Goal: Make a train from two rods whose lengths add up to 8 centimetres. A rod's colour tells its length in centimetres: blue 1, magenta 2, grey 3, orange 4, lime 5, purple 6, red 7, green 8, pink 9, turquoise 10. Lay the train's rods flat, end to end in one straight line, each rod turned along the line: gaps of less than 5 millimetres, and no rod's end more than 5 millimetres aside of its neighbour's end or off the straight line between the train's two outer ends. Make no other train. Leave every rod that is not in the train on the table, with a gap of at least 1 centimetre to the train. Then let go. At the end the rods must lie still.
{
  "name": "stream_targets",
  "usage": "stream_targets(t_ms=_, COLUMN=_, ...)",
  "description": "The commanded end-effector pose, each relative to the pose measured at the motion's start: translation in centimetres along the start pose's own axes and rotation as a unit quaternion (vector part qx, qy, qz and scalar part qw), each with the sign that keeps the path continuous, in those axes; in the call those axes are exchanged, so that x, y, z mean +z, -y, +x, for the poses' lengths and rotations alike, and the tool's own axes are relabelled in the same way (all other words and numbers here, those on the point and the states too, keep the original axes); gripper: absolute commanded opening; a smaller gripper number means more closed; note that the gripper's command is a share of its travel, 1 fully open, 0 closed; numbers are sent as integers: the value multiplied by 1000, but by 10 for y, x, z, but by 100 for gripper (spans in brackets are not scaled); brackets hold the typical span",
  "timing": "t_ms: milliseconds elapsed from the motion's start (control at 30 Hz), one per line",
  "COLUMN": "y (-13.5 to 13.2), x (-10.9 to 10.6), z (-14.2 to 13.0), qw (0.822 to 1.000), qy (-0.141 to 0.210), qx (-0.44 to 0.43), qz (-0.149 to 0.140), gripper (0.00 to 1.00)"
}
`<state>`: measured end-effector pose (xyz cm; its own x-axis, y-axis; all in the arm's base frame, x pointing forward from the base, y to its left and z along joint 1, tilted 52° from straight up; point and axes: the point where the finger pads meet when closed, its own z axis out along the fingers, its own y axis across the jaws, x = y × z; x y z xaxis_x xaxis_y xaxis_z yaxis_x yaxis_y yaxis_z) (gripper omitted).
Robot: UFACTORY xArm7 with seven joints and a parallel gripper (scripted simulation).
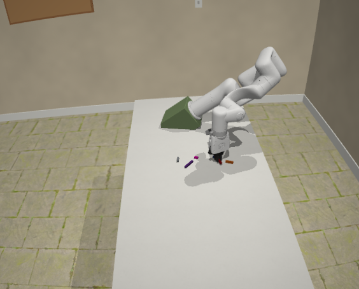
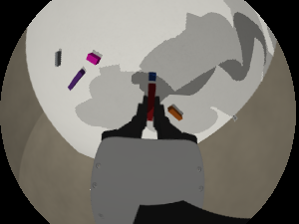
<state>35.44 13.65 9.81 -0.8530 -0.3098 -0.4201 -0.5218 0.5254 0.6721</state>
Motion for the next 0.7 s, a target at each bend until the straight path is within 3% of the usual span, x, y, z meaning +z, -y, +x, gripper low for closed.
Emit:
stream_targets(t_ms=0, y=1, x=-1, z=-1, qw=1000, qy=1, qx=0, qz=1, gripper=4)
stream_targets(t_ms=667, y=1, x=1, z=-1, qw=1000, qy=1, qx=0, qz=1, gripper=4)
